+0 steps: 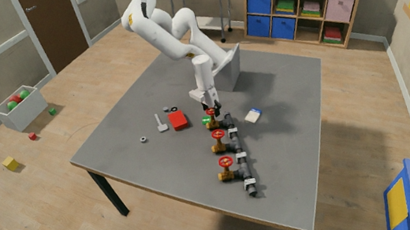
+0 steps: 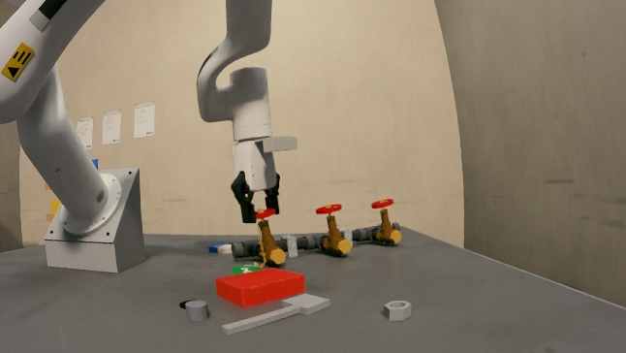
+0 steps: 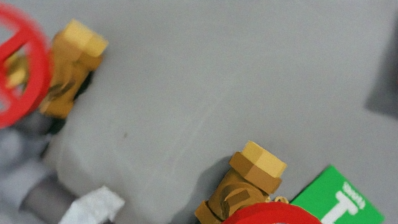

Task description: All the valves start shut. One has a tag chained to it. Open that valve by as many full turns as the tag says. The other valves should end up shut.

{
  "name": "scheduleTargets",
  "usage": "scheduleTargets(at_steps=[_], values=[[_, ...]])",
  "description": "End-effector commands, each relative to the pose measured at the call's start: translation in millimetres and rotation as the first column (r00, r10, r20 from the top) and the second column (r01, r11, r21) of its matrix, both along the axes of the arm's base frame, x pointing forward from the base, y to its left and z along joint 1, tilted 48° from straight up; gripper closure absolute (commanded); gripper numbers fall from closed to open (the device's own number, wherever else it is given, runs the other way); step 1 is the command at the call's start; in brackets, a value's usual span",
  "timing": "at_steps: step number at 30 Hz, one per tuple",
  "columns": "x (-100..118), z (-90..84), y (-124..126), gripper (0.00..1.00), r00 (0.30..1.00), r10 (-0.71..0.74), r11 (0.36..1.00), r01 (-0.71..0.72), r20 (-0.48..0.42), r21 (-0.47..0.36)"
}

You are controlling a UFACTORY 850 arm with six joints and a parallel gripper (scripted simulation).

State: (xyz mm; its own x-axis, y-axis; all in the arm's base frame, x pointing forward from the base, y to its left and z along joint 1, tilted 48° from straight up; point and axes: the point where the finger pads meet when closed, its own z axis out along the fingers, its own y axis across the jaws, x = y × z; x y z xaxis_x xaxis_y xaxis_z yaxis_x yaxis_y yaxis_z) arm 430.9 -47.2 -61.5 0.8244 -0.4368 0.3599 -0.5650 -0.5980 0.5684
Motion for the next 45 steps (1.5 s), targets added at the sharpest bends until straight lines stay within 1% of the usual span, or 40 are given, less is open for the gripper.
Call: scheduleTargets(at_steps=[1,5,9,11,12,15,18,19,34,45], values=[[0.6,0.2,0.4,0.00,0.961,-0.179,0.984,0.180,0.210,0.016],[0.6,0.2,0.4,0.00,0.897,-0.302,0.952,0.303,0.322,0.047],[0.6,0.2,0.4,0.00,0.807,-0.408,0.907,0.411,0.427,0.091],[0.6,0.2,0.4,0.00,0.807,-0.408,0.907,0.411,0.427,0.091],[0.6,0.2,0.4,0.00,0.725,-0.473,0.869,0.478,0.500,0.130],[0.6,0.2,0.4,0.00,0.647,-0.518,0.835,0.524,0.560,0.168],[0.6,0.2,0.4,0.00,0.551,-0.553,0.801,0.559,0.625,0.215],[0.6,0.2,0.4,0.00,0.534,-0.557,0.796,0.562,0.637,0.225],[0.6,1.1,1.2,0.00,0.533,-0.557,0.796,0.562,0.637,0.224],[0.7,9.7,9.1,0.00,0.533,-0.556,0.796,0.562,0.638,0.224]])
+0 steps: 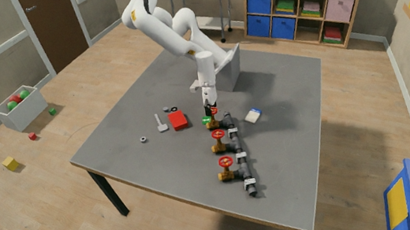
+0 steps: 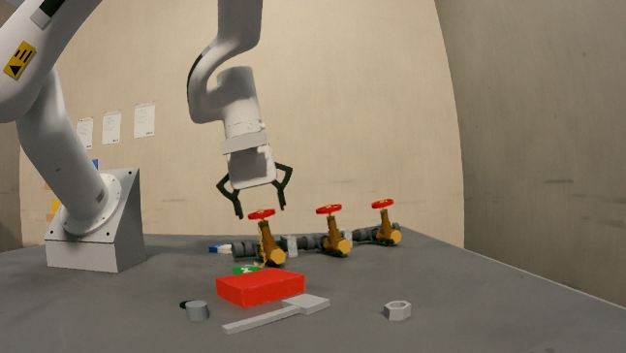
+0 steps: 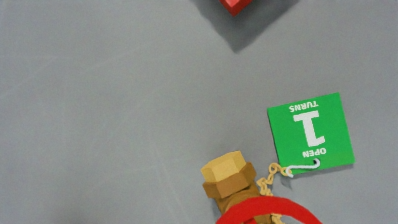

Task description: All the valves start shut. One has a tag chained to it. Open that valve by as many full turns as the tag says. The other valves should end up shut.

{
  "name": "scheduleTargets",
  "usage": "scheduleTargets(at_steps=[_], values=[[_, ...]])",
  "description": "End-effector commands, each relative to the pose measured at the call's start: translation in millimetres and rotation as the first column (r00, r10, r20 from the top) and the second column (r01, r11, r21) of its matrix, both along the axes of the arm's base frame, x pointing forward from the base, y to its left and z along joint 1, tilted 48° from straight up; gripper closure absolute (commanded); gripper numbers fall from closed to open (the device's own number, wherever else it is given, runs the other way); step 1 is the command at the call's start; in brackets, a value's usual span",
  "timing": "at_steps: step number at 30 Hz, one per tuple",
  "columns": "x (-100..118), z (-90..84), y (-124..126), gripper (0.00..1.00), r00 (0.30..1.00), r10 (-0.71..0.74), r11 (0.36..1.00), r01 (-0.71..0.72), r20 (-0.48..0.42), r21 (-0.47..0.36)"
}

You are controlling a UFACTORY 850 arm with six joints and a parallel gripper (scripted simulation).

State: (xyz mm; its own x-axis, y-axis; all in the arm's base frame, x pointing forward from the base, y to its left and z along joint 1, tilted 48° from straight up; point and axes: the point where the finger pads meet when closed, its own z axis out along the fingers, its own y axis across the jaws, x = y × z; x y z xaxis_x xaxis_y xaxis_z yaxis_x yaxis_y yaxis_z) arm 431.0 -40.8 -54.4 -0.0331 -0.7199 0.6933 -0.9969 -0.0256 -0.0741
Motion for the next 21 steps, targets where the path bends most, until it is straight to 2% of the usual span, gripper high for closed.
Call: scheduleTargets(at_steps=[1,15,21], values=[[0.6,4.2,4.1,0.00,1.000,0.001,1.000,-0.001,0.001,0.000],[-1.3,28.2,27.2,0.00,1.000,0.001,1.000,-0.001,0.001,0.001],[-2.0,33.1,32.1,0.00,1.000,0.001,1.000,-0.001,0.000,0.002]])
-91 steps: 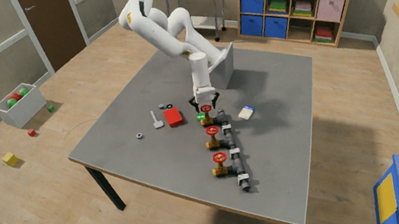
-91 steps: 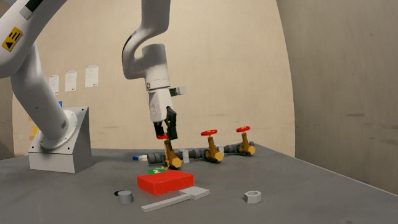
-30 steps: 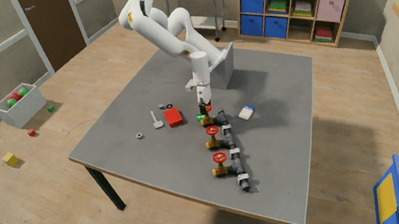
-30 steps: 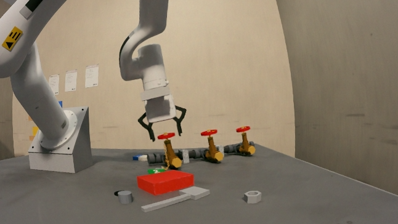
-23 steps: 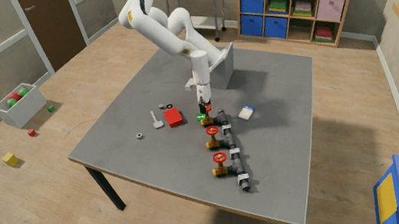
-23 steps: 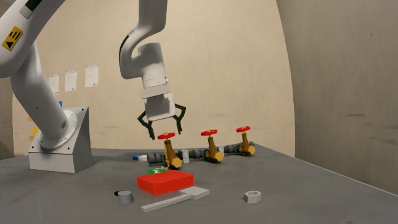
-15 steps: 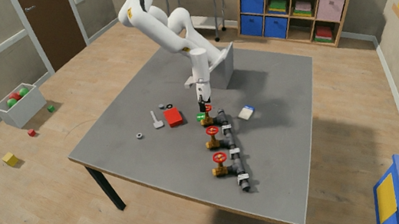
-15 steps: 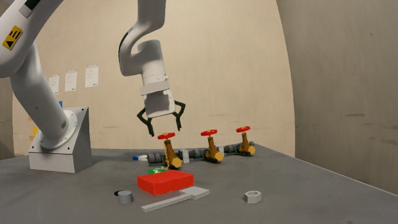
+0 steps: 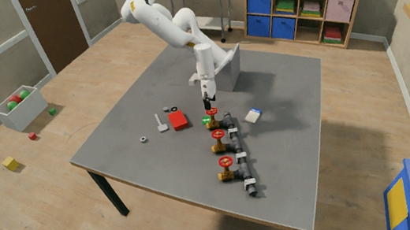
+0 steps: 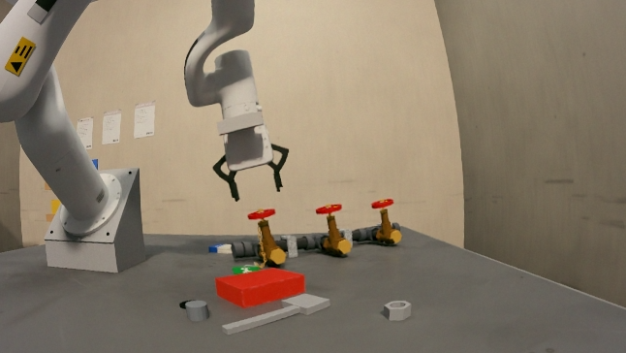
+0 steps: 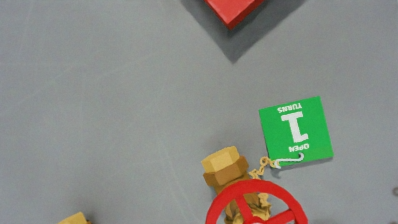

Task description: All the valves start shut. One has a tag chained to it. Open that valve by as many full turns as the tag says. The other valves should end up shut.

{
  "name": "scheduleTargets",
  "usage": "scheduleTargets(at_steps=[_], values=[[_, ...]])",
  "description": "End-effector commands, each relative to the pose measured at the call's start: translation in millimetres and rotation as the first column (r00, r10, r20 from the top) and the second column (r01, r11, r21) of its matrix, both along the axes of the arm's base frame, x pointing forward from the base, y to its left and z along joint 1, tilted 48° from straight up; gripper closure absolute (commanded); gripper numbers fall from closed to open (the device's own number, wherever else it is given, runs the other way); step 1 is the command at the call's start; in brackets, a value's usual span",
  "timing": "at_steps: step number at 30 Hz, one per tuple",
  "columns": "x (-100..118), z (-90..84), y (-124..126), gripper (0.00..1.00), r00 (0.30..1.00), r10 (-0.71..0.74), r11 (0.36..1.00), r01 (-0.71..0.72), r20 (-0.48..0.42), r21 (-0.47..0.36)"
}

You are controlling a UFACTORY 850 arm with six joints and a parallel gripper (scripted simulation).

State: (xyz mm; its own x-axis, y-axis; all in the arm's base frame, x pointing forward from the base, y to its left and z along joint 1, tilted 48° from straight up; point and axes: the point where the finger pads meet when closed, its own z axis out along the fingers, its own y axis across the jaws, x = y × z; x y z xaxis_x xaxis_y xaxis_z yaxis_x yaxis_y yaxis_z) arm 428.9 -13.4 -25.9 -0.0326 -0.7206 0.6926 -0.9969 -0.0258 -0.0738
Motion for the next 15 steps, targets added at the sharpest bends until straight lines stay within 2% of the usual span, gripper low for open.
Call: scheduleTargets(at_steps=[1,15], values=[[-0.1,5.5,5.7,0.00,1.000,0.000,1.000,0.000,0.001,0.001],[-0.6,8.7,9.0,0.00,1.000,0.000,1.000,0.000,0.000,0.002]])
